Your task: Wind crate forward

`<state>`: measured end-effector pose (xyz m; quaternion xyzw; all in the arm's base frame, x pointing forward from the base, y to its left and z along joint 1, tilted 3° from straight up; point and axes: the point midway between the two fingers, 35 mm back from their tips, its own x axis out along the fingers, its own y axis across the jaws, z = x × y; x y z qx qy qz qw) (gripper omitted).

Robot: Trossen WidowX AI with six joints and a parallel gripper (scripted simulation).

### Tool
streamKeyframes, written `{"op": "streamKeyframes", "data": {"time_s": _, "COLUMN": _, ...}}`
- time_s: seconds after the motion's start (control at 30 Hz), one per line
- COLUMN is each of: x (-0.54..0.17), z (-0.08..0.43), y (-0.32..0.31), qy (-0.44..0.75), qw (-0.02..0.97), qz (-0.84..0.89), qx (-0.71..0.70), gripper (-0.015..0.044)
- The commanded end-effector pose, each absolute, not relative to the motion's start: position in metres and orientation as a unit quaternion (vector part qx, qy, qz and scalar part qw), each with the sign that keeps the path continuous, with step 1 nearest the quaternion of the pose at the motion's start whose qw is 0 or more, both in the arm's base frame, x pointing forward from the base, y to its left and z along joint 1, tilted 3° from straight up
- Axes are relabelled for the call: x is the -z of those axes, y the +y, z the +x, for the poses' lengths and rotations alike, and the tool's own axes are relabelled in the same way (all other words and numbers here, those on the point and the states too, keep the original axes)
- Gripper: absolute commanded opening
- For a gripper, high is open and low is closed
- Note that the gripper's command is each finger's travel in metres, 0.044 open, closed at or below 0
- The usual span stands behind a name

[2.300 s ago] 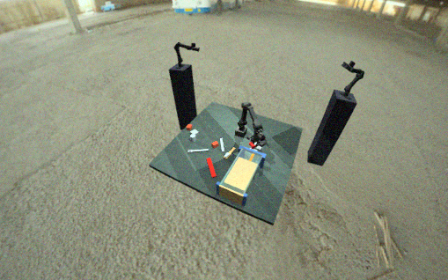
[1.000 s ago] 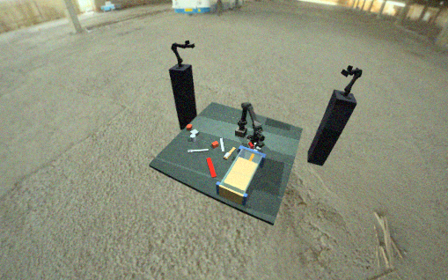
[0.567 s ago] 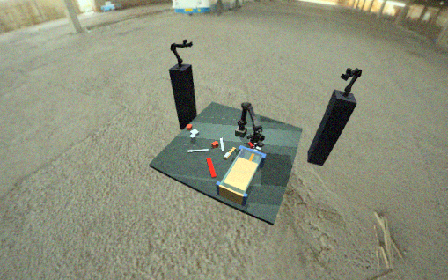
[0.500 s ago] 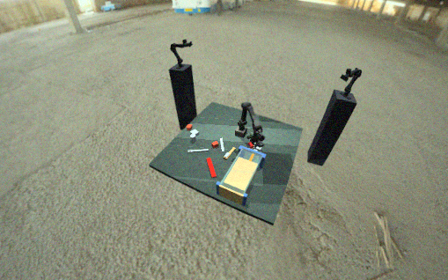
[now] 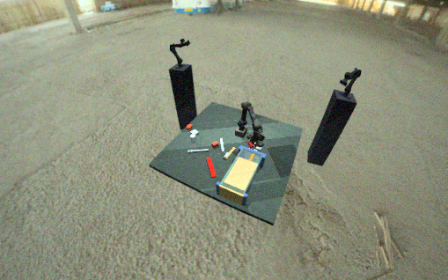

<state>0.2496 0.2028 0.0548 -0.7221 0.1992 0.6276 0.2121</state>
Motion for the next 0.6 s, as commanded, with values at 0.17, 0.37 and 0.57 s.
{"op": "streamKeyframes", "data": {"time_s": 0.17, "x": -0.0508, "z": 0.2504, "y": 0.2038, "qy": 0.189, "qw": 0.202, "qz": -0.724, "qx": -0.632, "gripper": 0.0}}
{"op": "streamKeyframes", "data": {"time_s": 0.37, "x": -0.0508, "z": 0.2515, "y": 0.2055, "qy": 0.171, "qw": 0.186, "qz": -0.729, "qx": -0.637, "gripper": 0.0}}
{"op": "streamKeyframes", "data": {"time_s": 0.57, "x": -0.0508, "z": 0.2514, "y": 0.2054, "qy": 0.169, "qw": 0.184, "qz": -0.729, "qx": -0.637, "gripper": 0.0}}
